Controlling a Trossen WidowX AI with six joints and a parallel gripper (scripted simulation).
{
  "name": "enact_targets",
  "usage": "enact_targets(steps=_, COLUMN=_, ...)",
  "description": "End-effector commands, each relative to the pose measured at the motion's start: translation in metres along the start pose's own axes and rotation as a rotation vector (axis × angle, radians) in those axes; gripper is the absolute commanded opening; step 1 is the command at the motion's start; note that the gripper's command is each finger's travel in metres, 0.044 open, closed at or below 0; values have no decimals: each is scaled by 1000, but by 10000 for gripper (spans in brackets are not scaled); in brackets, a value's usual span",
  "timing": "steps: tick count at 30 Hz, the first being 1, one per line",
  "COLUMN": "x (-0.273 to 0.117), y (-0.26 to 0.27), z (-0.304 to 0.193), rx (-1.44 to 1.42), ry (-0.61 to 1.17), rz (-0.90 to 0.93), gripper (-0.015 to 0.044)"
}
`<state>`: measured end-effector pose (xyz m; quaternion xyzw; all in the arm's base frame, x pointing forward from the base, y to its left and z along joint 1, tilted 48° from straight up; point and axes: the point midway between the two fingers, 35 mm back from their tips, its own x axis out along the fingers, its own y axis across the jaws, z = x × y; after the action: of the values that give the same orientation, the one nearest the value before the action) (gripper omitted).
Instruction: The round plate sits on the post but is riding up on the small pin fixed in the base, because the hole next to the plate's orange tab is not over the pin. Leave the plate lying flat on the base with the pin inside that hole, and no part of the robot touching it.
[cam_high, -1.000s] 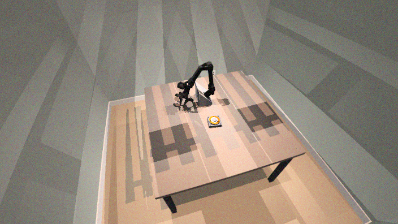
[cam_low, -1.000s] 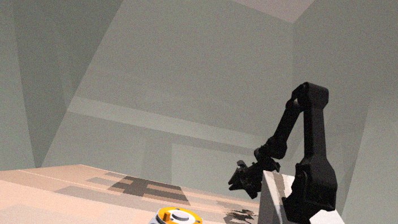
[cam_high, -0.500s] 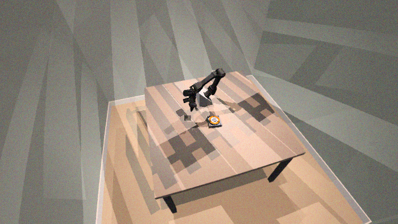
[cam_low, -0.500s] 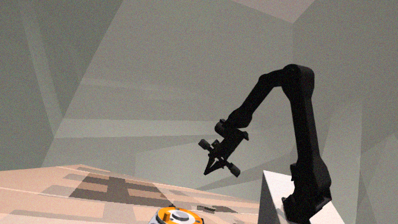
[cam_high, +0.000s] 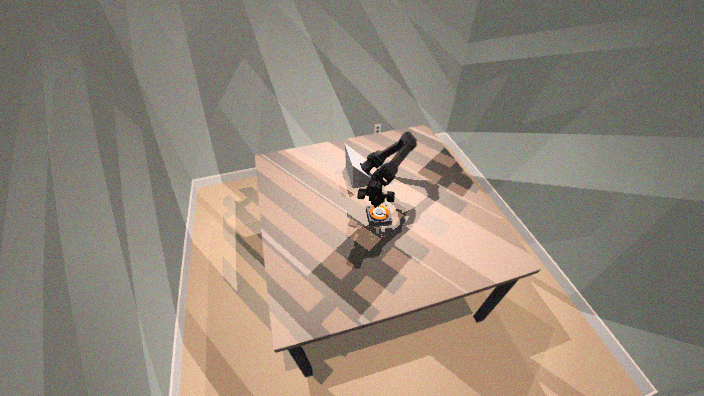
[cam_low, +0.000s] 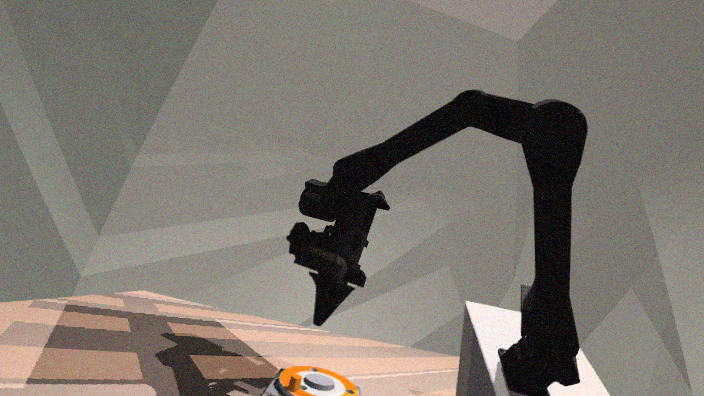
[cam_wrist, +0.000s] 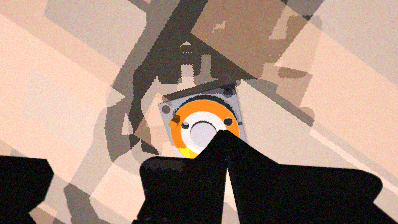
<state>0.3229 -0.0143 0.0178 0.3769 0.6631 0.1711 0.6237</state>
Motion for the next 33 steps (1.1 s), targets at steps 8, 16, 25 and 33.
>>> enact_targets(steps=8, x=10, y=75, z=-24, rx=-428, ry=128, rz=19, gripper=0)
enact_targets(steps=16, x=39, y=75, z=-26, rx=-428, ry=127, rz=19, gripper=0)
enact_targets(steps=25, x=57, y=75, z=-30, rx=-428, ry=128, rz=22, gripper=0)
enact_targets(steps=33, x=58, y=74, z=-22, rx=-428, ry=127, rz=22, gripper=0)
